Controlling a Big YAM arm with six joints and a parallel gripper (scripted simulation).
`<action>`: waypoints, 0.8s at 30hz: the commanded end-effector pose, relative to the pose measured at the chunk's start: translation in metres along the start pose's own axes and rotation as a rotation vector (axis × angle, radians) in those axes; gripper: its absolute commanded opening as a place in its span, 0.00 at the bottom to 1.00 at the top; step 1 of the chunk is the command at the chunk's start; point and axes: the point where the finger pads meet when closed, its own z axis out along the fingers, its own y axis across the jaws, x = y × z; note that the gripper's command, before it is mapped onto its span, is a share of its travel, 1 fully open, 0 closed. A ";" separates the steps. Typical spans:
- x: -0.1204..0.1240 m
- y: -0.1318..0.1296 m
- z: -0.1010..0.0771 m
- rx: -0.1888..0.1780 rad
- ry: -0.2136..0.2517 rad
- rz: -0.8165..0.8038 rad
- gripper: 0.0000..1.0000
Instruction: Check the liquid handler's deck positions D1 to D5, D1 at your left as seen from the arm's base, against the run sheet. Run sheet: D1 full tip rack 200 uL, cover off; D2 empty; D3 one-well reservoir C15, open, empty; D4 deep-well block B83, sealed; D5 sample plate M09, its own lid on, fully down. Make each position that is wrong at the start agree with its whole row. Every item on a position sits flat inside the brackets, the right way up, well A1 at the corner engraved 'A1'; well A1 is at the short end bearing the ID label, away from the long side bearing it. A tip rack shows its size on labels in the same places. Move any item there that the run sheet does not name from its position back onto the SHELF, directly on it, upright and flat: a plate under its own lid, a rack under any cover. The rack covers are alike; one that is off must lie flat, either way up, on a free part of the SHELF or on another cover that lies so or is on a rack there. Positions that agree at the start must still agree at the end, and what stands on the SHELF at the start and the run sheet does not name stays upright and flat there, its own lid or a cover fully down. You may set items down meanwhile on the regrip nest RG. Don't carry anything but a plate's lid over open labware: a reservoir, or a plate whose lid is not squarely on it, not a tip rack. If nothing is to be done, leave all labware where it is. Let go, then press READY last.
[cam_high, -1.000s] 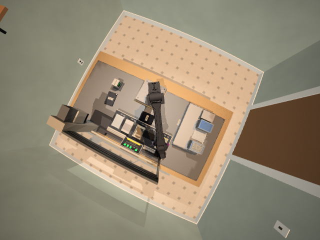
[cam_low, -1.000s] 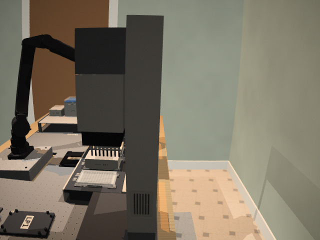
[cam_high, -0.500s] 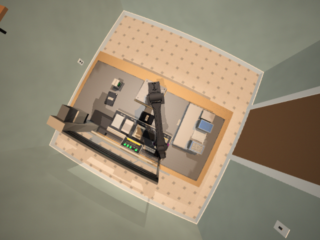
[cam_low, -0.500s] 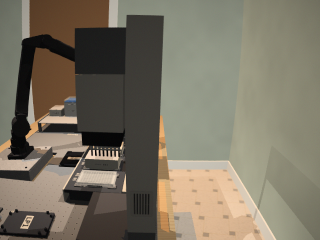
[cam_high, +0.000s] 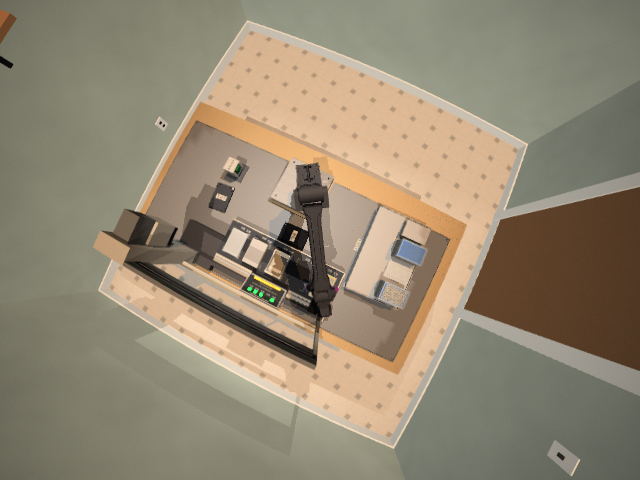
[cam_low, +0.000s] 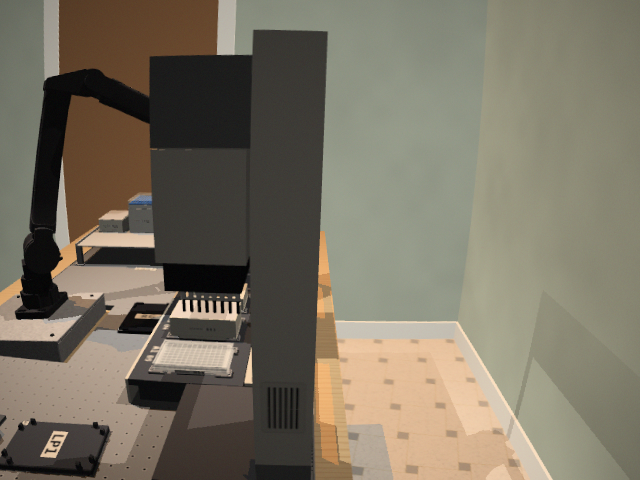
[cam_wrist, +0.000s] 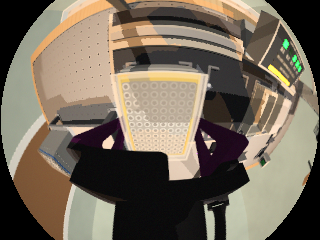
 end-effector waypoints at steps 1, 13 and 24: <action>-0.003 0.011 -0.009 -0.013 -0.028 -0.006 0.00; -0.014 0.017 -0.044 -0.030 -0.055 -0.010 0.00; -0.015 0.014 -0.072 -0.041 -0.071 -0.010 0.00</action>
